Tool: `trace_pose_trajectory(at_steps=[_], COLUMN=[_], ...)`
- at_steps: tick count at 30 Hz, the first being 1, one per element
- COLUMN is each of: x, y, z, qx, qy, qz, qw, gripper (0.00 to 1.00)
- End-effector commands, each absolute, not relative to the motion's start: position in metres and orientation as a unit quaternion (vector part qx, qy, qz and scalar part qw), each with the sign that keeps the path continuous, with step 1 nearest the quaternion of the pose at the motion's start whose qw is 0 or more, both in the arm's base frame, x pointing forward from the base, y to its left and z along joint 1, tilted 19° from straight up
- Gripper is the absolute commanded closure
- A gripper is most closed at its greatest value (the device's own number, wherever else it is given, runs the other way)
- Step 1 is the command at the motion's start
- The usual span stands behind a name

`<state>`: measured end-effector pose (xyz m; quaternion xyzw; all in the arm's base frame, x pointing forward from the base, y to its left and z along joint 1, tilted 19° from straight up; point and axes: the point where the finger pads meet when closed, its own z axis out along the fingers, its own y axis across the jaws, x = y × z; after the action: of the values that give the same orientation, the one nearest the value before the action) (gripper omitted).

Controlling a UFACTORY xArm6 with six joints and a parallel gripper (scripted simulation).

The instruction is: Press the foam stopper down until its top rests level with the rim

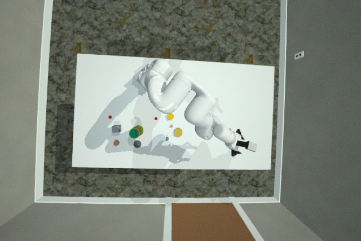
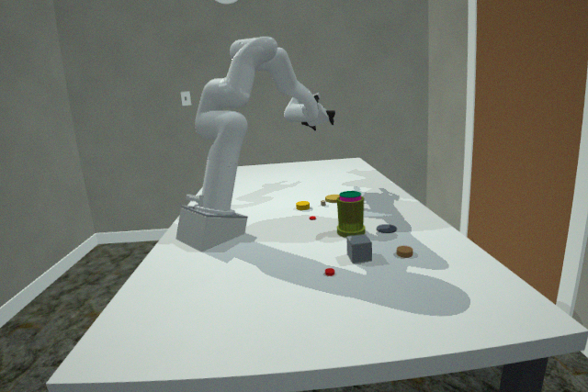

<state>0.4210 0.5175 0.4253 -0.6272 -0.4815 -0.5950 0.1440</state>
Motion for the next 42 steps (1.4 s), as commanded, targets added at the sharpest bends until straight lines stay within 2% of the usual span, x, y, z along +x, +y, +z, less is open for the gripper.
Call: trace_pose_trajectory(at_steps=[1, 17, 18, 22, 24, 28, 32, 34, 35, 42], x=[0.421, 0.421, 0.421, 0.443, 0.473, 0.495, 0.517, 0.517, 0.53, 0.554], y=[0.517, 0.517, 0.517, 0.494, 0.457, 0.413, 0.368, 0.368, 0.332, 0.255], z=[0.428, 0.428, 0.428, 0.418, 0.403, 0.384, 0.368, 0.368, 0.354, 0.327], qx=[-0.626, -0.626, -0.626, -0.649, -0.681, -0.753, -0.782, -0.782, -0.81, -0.839], qy=[-0.481, -0.481, -0.481, -0.471, -0.455, -0.409, -0.387, -0.387, -0.362, -0.334], qz=[-0.597, -0.597, -0.597, -0.585, -0.565, -0.512, -0.488, -0.488, -0.46, -0.43], qw=[0.144, 0.144, 0.144, 0.127, 0.102, 0.053, 0.036, 0.036, 0.021, 0.008], gripper=[0.0, 0.0, 1.0, 1.0, 1.0, 1.0, 1.0, 1.0, 1.0, 1.0])
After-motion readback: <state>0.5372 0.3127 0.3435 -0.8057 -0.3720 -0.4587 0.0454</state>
